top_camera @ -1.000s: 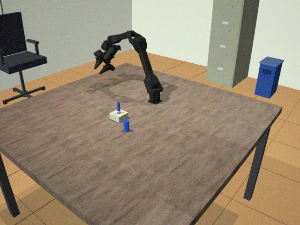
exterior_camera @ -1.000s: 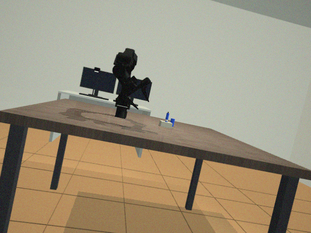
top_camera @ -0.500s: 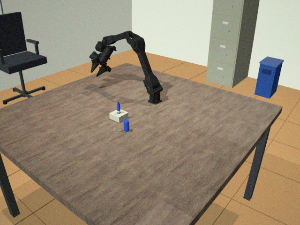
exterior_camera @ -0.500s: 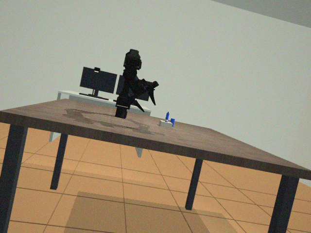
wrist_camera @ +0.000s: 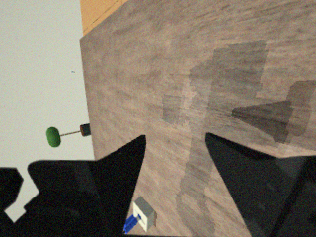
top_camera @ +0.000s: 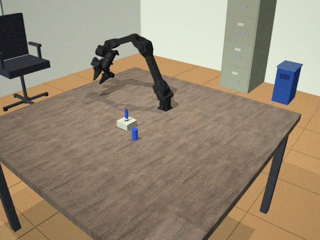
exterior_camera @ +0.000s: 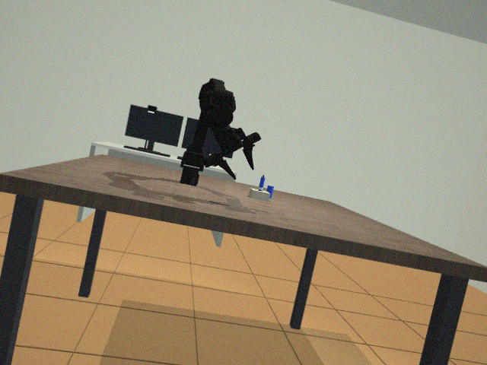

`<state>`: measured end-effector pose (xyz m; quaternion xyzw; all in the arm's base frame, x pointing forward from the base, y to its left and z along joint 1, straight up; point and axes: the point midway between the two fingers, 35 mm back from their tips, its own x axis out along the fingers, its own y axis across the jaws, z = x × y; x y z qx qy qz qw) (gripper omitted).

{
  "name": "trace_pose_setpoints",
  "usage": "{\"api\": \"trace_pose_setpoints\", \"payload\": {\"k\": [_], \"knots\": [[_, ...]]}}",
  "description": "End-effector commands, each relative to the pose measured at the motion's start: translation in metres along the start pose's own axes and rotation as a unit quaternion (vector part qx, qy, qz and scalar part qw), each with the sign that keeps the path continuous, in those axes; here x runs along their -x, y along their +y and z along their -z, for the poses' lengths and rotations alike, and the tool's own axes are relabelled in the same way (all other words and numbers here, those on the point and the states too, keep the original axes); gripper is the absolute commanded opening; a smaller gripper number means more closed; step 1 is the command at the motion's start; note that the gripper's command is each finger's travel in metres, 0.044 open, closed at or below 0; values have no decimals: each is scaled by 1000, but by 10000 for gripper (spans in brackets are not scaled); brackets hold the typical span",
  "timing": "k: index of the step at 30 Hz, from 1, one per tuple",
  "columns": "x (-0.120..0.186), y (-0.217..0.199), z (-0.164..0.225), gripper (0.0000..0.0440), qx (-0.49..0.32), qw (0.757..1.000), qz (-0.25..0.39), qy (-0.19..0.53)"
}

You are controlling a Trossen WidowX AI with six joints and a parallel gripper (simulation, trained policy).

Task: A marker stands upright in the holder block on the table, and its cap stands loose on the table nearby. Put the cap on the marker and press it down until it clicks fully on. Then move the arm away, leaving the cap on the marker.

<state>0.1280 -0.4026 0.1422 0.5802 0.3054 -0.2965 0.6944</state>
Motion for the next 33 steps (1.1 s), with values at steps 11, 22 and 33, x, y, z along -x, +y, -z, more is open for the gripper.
{"api": "trace_pose_setpoints", "payload": {"k": [11,22,33], "knots": [[-25,27,4,302,29,999,25,19],[-45,51,10,304,52,997,42,33],[-65,76,18,305,74,994,58,46]]}}
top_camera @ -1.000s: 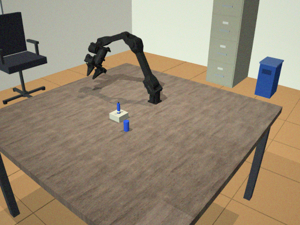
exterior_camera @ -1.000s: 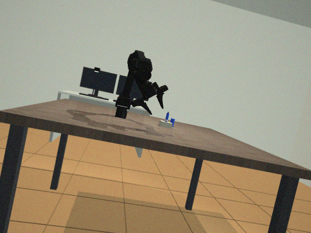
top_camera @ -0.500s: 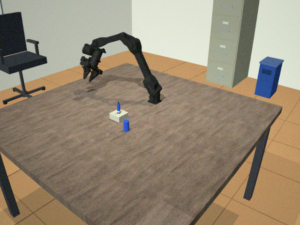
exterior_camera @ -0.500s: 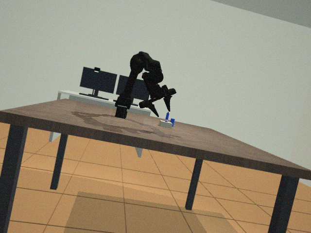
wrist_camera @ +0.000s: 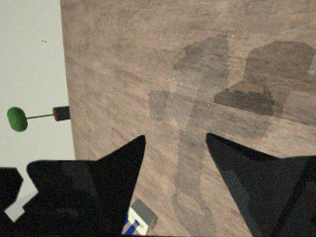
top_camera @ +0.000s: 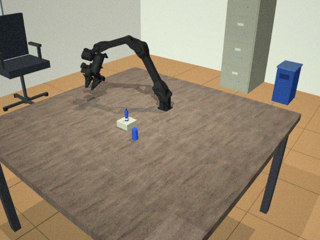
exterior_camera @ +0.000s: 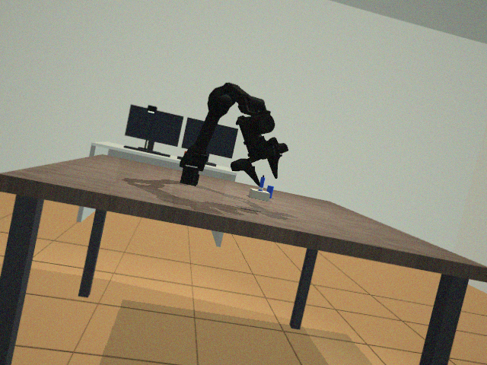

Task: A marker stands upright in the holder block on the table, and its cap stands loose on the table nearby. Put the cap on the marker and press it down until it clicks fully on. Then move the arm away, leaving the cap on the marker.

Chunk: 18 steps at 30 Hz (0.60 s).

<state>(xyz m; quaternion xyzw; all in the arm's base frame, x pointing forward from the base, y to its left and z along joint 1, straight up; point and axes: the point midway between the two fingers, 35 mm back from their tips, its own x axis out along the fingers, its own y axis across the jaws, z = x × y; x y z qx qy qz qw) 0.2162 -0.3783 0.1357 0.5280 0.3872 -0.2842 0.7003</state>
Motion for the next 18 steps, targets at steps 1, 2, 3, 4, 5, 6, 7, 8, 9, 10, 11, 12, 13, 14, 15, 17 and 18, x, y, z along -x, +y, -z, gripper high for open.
{"api": "trace_pose_setpoints", "payload": {"k": [1,2,3,4,5,6,7,8,9,10,11,12,13,14,15,17,18], "knots": [[-5,12,-1,305,8,1000,7,0],[-7,15,0,305,10,1000,8,2],[-8,17,0,306,12,1000,10,3],[-10,20,1,306,14,1000,11,4],[-12,23,1,306,16,1000,12,5],[-13,26,2,306,18,1000,14,6],[-15,28,2,306,20,1000,15,7],[-16,31,3,306,22,1000,16,8],[-18,34,4,306,24,1000,17,9],[-19,37,4,306,26,999,19,10],[-21,40,5,307,28,999,20,11],[-22,43,6,307,30,999,21,12],[-24,46,6,307,32,999,22,13],[-25,49,7,307,34,999,24,13],[-27,52,8,307,36,999,25,14],[-30,58,10,307,40,999,27,16],[-31,61,11,307,42,999,29,17]]}}
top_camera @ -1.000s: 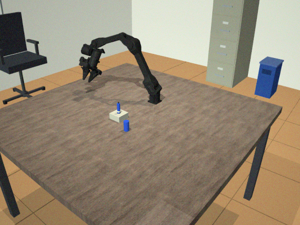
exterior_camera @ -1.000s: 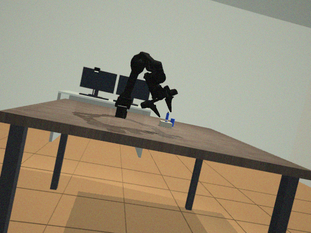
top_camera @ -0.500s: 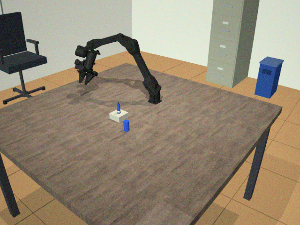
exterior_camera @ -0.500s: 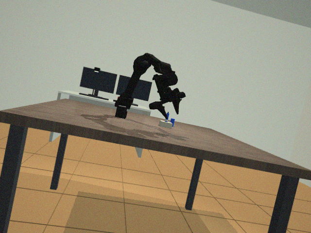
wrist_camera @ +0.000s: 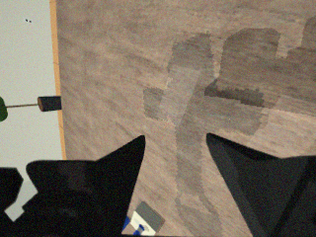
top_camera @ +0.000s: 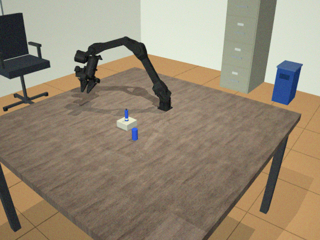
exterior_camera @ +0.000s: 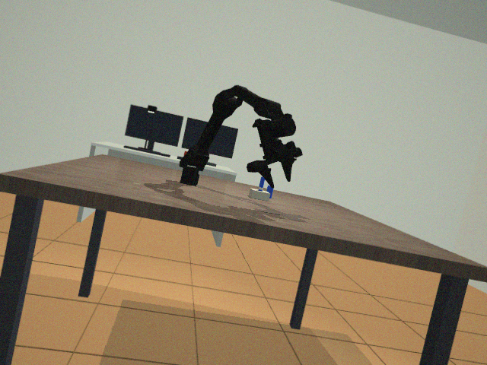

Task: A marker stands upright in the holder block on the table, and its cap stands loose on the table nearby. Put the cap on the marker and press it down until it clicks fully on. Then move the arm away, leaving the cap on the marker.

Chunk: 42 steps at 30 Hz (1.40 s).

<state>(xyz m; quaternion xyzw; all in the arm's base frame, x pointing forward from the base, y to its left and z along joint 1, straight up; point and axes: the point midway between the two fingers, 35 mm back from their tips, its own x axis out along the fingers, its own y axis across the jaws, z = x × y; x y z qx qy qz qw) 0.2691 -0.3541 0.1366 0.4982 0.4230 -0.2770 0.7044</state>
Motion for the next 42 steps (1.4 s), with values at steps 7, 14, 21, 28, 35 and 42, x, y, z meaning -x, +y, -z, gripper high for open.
{"api": "trace_pose_setpoints", "payload": {"k": [7,14,21,28,35,42], "knots": [[-12,33,5,308,19,1000,12,4],[-20,55,13,309,31,999,20,10],[-28,77,24,310,40,999,28,20],[-36,99,39,310,47,998,37,30],[-42,120,55,311,54,997,46,40],[-47,140,72,312,60,995,56,49]]}}
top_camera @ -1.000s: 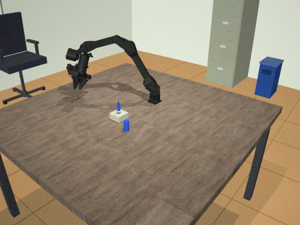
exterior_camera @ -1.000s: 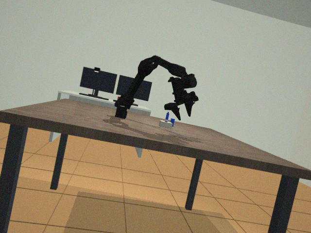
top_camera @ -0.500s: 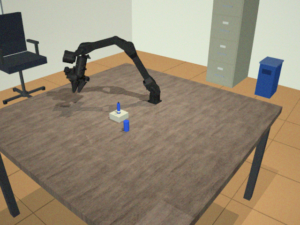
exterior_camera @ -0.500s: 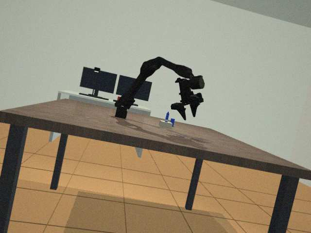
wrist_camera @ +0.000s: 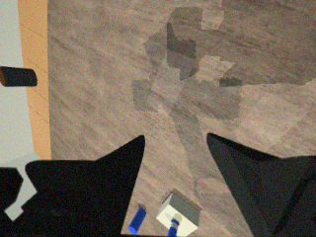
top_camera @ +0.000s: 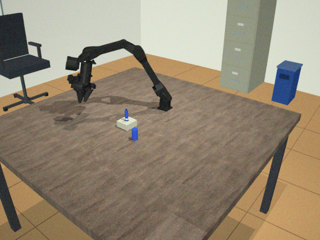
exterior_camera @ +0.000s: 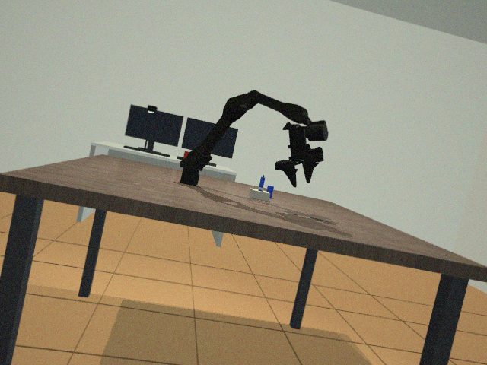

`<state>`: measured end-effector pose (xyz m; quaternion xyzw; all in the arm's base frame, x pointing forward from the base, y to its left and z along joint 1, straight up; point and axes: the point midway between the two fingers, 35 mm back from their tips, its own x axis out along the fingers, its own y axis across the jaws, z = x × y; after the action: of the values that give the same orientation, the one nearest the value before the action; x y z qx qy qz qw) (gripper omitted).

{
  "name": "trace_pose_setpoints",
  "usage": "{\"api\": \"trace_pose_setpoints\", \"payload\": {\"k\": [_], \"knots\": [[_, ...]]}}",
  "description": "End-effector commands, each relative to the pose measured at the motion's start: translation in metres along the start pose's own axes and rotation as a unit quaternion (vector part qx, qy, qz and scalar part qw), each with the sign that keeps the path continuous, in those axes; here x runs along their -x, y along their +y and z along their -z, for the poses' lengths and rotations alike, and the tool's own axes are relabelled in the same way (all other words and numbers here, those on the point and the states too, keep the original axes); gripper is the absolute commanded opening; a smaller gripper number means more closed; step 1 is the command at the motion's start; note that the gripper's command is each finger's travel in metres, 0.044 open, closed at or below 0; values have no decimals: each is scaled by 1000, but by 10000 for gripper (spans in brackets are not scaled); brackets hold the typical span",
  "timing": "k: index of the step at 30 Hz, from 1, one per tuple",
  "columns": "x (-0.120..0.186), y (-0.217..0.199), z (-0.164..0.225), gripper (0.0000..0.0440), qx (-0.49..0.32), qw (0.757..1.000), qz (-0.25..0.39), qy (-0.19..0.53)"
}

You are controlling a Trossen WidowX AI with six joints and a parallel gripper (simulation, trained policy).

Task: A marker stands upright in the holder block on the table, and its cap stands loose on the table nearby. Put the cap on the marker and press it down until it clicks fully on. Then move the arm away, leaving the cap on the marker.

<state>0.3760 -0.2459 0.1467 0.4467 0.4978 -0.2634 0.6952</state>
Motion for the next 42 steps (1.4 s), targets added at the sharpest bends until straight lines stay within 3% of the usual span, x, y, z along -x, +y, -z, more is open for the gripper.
{"api": "trace_pose_setpoints", "payload": {"k": [1,42], "knots": [[0,14,7,312,2,1000,5,1],[-22,119,121,322,43,996,69,45]]}}
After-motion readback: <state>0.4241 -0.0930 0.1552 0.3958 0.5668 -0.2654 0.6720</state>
